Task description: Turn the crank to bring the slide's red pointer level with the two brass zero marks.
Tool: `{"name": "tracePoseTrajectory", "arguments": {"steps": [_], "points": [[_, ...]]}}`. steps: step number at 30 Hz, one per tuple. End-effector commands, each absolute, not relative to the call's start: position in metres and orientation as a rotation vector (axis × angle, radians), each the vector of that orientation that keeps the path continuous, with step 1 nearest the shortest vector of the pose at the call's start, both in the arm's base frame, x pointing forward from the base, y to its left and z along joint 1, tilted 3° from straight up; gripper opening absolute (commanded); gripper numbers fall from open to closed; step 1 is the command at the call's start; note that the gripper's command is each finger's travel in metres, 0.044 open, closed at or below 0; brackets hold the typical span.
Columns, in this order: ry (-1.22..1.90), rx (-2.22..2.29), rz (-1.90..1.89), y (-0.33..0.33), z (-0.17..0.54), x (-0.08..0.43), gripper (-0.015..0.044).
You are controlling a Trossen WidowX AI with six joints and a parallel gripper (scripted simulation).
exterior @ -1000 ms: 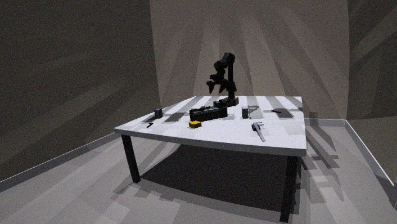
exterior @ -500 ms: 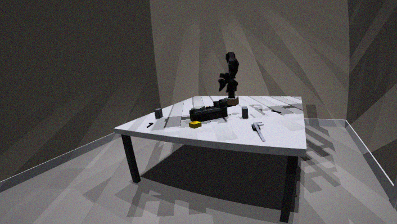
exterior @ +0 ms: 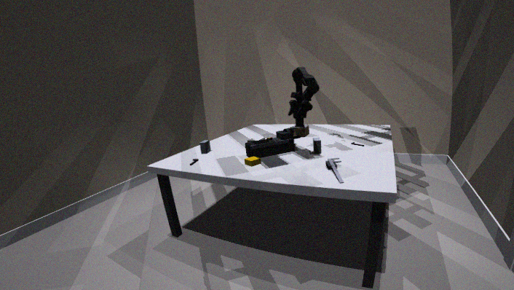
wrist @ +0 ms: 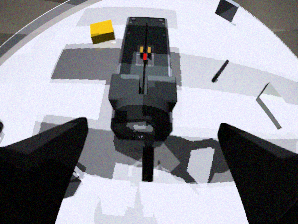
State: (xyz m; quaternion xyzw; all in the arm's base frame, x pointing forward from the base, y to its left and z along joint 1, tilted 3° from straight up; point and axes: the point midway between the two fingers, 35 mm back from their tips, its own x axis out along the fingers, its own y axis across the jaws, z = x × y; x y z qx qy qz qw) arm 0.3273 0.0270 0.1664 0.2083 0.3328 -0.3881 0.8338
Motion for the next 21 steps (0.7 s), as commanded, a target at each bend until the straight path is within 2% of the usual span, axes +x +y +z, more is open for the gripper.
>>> {"name": "tracePoseTrajectory", "arguments": {"steps": [1, 14, 21], "points": [[0.707, 0.436, -0.835, 0.029, 0.147, 0.329, 0.0440], [0.706, 0.436, -0.829, 0.033, 0.077, 0.331, 0.0440], [0.705, 0.436, -0.828, 0.033, 0.071, 0.331, 0.0440]]}}
